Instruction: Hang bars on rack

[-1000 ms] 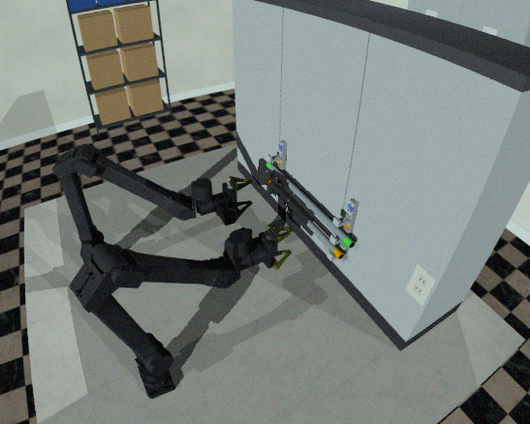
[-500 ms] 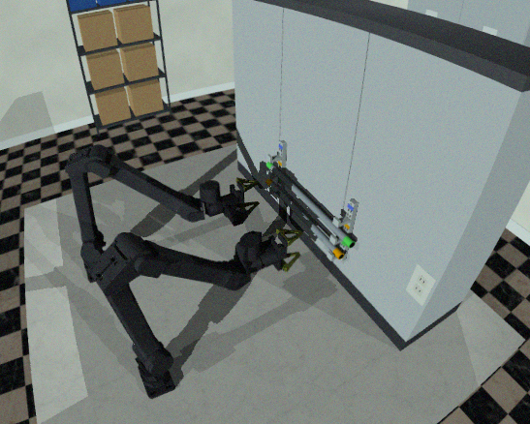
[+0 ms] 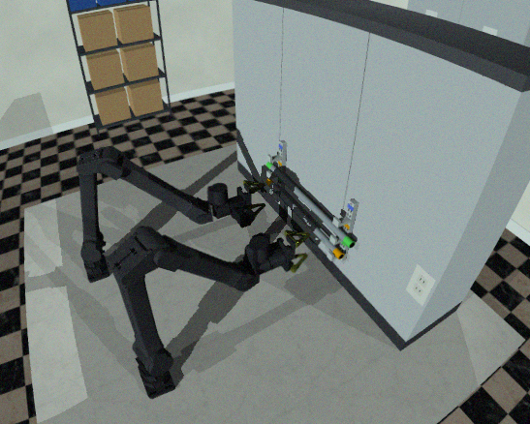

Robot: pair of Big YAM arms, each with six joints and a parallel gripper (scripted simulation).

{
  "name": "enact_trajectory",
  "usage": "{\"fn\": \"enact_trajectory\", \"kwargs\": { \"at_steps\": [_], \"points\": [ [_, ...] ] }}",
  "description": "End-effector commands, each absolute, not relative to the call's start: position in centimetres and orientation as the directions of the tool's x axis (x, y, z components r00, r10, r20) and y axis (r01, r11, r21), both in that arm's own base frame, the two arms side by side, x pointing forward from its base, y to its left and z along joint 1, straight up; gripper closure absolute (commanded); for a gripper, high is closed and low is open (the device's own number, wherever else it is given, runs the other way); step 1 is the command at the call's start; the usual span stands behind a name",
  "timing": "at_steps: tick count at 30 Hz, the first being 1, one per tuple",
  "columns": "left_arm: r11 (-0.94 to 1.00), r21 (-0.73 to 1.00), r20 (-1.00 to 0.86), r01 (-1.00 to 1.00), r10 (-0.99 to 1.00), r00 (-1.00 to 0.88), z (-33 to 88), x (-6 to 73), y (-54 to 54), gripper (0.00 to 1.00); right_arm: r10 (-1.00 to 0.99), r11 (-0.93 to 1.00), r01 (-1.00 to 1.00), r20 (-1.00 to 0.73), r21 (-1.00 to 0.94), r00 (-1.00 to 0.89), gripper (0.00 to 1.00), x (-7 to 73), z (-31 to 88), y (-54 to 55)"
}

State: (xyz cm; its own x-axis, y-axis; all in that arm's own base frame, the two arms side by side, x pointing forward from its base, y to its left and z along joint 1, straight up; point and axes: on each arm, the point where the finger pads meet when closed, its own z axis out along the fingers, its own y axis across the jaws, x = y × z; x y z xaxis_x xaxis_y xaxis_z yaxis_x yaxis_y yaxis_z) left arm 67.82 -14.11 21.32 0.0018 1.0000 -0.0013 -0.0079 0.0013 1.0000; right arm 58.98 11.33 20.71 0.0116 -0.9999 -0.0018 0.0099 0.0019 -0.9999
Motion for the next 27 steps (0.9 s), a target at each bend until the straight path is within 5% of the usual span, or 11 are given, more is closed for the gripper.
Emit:
{"fn": "enact_trajectory", "kwargs": {
  "at_steps": [1,27],
  "points": [
    [0.026,0.997,-0.027,-0.074,1.000,-0.006,23.23,70.09,-13.72,0.00,-1.000,0.027,0.083,-0.027,-0.996,0.004,0.00,61.32,23.11,11.14],
    [0.026,0.997,-0.027,-0.072,1.000,-0.007,23.26,70.16,-13.50,0.00,-1.000,0.027,0.078,-0.026,-0.997,0.004,0.00,61.54,23.27,11.00]
  ]
}}
